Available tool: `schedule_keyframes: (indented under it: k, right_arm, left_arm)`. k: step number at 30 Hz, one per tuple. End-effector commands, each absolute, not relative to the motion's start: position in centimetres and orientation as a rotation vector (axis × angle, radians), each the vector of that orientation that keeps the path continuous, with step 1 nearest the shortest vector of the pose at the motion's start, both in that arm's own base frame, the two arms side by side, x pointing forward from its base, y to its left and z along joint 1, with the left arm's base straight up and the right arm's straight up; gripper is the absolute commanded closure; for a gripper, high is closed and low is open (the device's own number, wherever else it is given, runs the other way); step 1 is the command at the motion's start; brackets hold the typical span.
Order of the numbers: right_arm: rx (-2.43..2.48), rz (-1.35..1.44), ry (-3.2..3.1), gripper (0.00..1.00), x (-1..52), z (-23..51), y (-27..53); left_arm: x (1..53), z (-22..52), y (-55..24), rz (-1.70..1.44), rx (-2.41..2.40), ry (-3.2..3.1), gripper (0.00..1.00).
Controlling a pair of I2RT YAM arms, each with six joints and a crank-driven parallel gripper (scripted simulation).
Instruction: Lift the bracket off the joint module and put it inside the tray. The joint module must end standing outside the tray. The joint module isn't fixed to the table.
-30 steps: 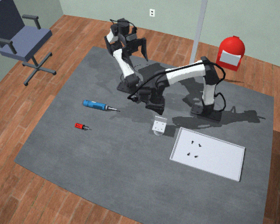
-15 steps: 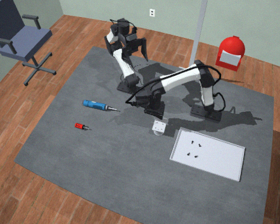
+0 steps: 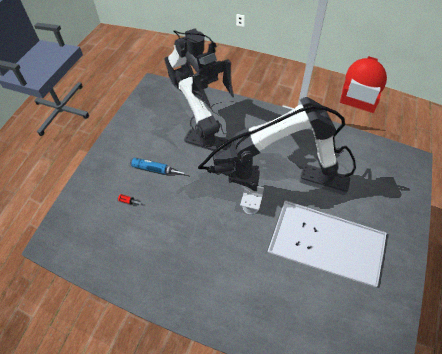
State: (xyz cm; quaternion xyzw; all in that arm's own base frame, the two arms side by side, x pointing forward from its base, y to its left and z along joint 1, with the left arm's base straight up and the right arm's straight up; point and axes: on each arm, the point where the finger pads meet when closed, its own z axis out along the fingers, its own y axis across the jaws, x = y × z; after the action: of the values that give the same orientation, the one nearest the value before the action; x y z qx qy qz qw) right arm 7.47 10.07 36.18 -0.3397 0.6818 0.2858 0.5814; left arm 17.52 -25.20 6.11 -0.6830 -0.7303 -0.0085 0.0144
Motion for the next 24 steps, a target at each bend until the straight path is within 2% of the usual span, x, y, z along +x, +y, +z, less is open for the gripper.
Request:
schedule_keyframes:
  k: [1,24]
  right_arm:
    - [-0.794,0.665,1.605,0.0,7.3,36.0,9.7]
    - [-0.794,0.665,1.605,0.0,7.3,36.0,9.7]
  left_arm:
    - [17.8,7.2,-26.1,0.02,-2.189,-2.314,0.98]
    - [17.7,10.7,-26.1,0.025,-2.177,-2.306,1.0]
